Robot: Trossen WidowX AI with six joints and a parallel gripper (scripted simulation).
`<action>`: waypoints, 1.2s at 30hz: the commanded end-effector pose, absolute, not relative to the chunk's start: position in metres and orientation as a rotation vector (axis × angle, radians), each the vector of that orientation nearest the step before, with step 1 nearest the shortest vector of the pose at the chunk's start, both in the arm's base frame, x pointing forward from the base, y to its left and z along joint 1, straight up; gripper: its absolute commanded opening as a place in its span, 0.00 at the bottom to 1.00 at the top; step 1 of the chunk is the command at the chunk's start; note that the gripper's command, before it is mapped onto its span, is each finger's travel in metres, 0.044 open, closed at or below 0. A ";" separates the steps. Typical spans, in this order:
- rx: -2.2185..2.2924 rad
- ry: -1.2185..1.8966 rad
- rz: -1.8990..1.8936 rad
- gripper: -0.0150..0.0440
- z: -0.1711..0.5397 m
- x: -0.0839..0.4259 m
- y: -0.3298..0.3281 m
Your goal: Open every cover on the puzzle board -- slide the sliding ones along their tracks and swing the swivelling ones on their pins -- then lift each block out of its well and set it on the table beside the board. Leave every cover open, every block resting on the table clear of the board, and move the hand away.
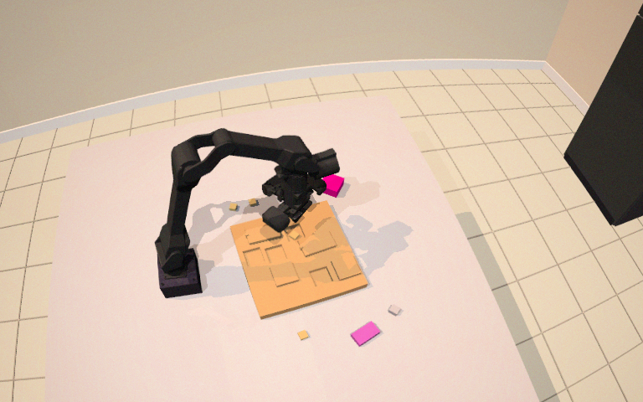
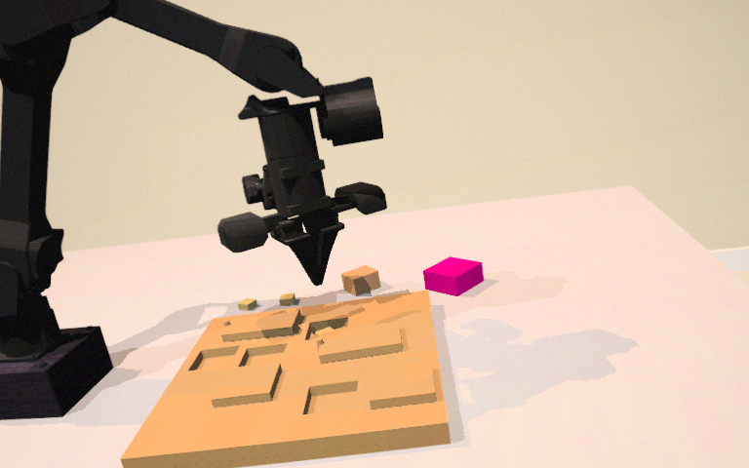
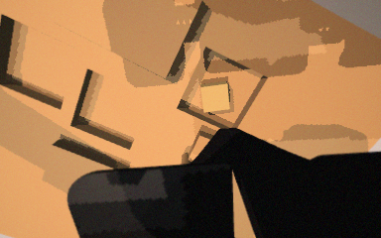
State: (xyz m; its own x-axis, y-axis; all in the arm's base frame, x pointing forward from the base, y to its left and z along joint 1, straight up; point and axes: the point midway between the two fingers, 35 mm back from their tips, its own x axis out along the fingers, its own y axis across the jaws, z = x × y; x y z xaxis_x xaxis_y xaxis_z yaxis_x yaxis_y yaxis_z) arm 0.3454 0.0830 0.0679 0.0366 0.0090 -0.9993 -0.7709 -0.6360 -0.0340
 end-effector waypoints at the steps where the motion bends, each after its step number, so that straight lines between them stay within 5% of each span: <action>1: -1.750 0.740 1.693 0.25 0.067 0.345 0.083; 36: -1.750 0.740 1.694 0.25 0.006 0.346 0.085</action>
State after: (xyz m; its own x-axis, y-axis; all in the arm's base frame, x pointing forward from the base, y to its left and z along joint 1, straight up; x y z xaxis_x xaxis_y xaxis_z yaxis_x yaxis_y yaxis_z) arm 0.3483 0.0855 0.0139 0.0508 0.0128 -0.9986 -0.7392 -0.6719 -0.0462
